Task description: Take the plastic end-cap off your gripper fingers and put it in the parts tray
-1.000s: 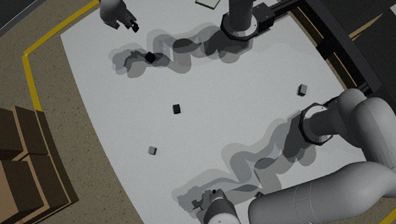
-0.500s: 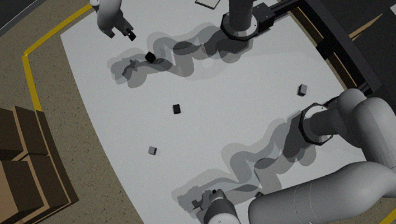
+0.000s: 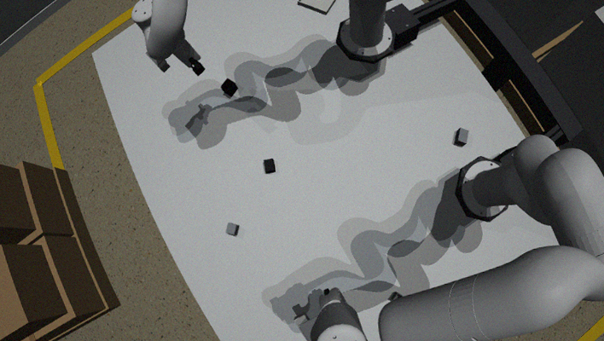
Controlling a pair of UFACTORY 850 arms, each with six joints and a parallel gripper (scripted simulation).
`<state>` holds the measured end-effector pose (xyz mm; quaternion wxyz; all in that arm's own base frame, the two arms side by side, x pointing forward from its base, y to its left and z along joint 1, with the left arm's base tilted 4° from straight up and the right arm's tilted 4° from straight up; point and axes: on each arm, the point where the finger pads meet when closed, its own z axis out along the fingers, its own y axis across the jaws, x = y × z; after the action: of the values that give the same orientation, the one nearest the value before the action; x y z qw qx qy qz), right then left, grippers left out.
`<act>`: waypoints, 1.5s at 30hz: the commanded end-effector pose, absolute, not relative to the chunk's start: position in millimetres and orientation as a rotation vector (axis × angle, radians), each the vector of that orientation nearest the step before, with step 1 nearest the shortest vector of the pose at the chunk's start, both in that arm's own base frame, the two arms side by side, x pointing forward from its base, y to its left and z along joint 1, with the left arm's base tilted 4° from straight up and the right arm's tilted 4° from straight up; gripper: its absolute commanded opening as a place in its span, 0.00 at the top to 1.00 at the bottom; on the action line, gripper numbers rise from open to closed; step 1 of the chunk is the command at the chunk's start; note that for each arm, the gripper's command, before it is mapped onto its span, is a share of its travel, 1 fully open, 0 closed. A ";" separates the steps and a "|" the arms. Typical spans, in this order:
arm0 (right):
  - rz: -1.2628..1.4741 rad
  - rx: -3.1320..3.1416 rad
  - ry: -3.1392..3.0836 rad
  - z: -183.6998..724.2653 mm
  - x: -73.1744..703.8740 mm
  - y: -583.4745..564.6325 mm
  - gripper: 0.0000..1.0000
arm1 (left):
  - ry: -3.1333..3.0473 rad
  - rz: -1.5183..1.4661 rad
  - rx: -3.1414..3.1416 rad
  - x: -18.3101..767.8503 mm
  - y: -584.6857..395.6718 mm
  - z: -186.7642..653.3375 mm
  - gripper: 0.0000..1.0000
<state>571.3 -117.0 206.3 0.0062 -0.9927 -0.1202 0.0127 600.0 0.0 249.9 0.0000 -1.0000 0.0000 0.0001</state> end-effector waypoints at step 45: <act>-0.003 -3.143 -0.006 250.9 600.9 0.1 0.43 | 0.000 -0.003 -3.142 600.7 0.0 251.0 1.00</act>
<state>600.2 0.3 249.8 -0.0012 -1.0000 -0.0055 0.0005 600.0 0.0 249.9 0.0000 -1.0000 0.0000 0.0000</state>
